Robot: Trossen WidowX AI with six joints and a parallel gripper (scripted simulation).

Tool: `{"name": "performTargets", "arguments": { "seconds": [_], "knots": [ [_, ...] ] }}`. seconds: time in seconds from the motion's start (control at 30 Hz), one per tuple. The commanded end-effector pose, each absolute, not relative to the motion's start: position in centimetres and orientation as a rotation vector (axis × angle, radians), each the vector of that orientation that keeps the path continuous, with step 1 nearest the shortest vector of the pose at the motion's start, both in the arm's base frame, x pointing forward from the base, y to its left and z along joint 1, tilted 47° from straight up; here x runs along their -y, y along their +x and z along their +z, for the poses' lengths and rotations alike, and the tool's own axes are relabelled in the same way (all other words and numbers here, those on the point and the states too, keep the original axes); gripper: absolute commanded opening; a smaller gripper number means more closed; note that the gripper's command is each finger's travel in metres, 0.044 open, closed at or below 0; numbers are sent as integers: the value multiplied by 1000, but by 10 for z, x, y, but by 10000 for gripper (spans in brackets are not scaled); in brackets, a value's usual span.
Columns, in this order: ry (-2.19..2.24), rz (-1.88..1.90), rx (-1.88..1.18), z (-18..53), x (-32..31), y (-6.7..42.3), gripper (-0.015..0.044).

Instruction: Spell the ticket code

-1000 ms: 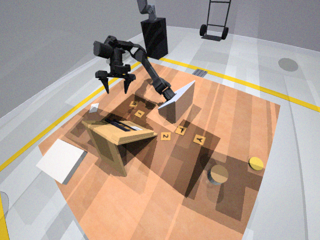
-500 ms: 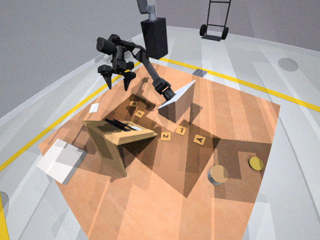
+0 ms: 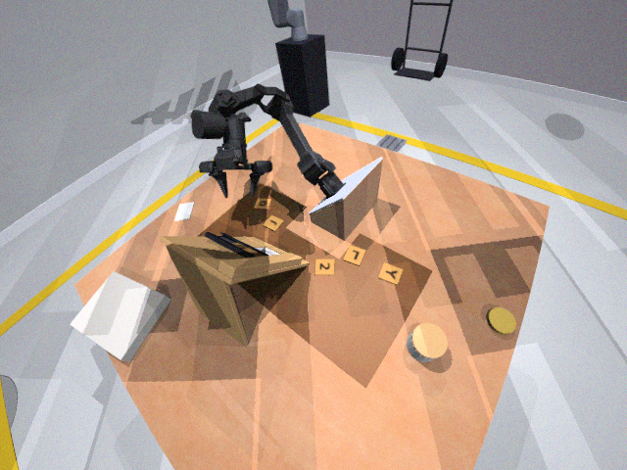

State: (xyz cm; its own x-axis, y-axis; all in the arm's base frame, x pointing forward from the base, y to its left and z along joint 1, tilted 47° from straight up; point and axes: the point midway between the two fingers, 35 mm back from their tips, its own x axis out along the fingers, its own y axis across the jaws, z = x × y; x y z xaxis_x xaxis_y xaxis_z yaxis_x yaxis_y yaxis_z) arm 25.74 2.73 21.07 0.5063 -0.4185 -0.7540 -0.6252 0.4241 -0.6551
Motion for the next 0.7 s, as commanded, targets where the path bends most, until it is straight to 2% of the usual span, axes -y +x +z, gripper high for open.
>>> {"name": "performTargets", "arguments": {
  "seconds": [0.0, 0.2, 0.67],
  "knots": [
    [-669, -303, -1163, 176, 16, 251, 340],
    [-153, -785, -1063, 146, 58, 234, 340],
    [513, -1421, -653, 109, 113, 191, 340]
  ]
}}
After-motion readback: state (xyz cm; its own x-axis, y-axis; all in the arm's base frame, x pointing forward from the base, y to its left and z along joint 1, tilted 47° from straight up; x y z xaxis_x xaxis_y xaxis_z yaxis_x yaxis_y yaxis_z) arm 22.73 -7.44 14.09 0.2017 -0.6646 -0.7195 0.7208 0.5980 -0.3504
